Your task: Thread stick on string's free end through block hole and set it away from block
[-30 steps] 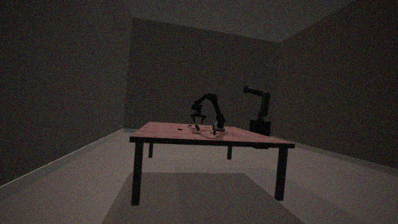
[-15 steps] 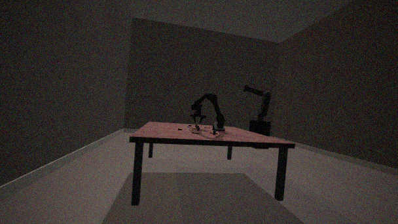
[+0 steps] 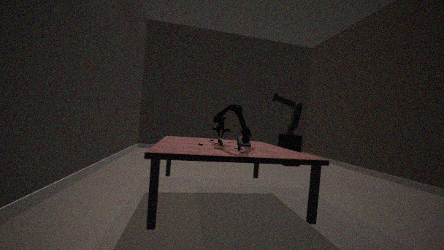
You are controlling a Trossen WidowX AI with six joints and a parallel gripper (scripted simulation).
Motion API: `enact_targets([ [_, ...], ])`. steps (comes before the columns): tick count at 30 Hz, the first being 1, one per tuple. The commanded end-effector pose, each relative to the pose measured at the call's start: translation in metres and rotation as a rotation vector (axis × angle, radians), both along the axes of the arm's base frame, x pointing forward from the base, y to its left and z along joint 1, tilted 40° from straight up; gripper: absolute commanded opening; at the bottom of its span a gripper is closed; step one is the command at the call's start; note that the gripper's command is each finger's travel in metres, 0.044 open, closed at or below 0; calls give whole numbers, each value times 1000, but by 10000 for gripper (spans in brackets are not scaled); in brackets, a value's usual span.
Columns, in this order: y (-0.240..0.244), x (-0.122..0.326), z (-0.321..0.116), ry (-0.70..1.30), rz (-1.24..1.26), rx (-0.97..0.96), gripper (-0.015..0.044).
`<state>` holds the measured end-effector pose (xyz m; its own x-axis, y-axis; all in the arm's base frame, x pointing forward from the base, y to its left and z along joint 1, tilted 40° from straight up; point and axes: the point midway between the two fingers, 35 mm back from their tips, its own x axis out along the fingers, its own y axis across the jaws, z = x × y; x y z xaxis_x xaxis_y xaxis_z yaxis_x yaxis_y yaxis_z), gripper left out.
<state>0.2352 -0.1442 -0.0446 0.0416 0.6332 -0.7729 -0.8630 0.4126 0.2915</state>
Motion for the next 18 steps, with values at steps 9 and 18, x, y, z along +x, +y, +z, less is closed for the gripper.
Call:
enact_targets([
  [9,0,0,0,0,0,0,0],
  [18,0,0,0,0,0,0,0],
])
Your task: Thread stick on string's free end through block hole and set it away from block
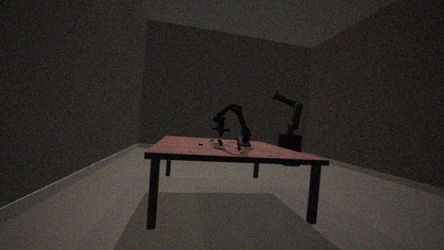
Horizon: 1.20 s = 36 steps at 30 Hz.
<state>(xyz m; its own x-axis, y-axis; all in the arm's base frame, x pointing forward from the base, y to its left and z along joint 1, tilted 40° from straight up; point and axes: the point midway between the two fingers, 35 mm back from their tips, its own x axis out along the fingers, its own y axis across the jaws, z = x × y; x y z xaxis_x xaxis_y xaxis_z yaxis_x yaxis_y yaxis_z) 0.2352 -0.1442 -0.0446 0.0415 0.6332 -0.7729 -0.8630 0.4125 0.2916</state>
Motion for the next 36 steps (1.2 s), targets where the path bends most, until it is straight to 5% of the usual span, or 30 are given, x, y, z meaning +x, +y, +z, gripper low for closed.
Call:
enact_targets([
  [1,0,0,0,0,0,0,26],
  [9,0,0,0,0,0,0,236],
  [11,0,0,0,0,0,0,236],
  [20,0,0,0,0,0,0,0],
  [32,0,0,0,0,0,0,0],
  [36,11,19,12,-186,225,-14,105],
])
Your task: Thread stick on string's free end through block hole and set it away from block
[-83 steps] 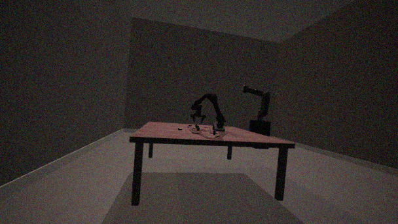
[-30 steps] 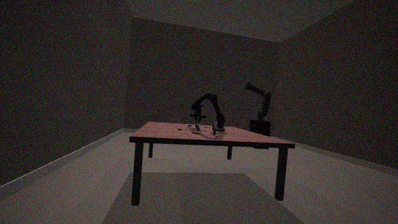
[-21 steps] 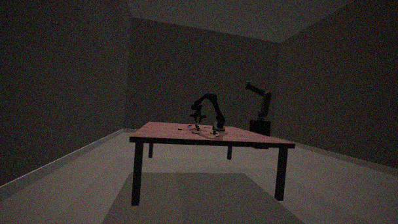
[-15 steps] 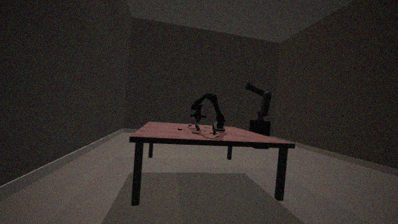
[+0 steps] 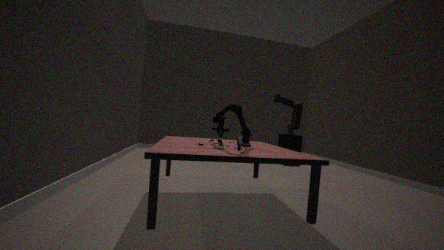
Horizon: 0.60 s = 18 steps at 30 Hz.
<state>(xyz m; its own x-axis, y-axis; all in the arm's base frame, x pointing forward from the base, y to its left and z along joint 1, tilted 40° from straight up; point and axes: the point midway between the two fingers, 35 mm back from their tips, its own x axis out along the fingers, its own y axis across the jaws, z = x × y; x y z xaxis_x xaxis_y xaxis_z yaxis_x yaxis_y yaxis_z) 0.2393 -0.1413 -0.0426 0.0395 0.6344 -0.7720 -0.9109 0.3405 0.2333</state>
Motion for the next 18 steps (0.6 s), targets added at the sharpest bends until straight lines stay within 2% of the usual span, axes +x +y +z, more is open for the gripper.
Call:
enact_targets([
  [1,14,23,15,-199,237,-16,131],
  [7,48,60,44,-610,730,-34,289],
  [13,49,61,45,-622,745,-34,440],
  [15,49,61,45,-622,745,-34,440],
  [18,49,61,45,-622,745,-34,361],
])
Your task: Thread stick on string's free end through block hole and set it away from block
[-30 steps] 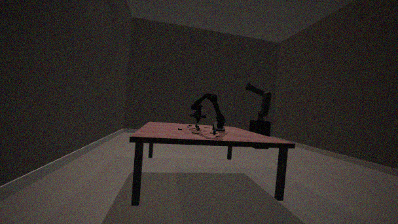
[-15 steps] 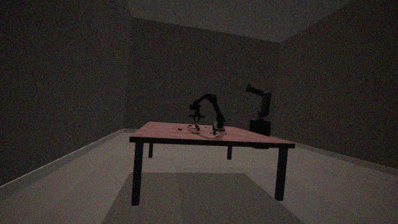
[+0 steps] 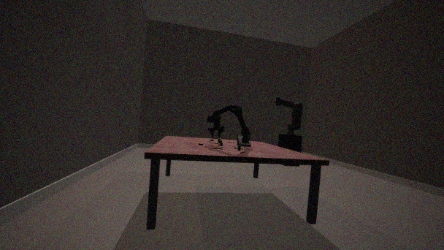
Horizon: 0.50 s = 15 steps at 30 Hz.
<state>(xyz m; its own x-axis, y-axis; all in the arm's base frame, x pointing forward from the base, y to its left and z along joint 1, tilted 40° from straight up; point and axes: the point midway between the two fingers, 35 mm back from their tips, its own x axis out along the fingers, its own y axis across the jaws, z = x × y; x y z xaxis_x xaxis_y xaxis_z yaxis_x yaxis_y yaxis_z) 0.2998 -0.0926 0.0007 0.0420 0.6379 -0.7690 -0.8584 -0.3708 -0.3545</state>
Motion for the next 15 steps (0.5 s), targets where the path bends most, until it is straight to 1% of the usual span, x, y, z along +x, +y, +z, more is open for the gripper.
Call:
enact_targets([
  [1,1,1,1,-8,6,2,335],
  [9,1,1,1,-8,6,2,125],
  [15,1,1,1,-8,6,2,123],
])
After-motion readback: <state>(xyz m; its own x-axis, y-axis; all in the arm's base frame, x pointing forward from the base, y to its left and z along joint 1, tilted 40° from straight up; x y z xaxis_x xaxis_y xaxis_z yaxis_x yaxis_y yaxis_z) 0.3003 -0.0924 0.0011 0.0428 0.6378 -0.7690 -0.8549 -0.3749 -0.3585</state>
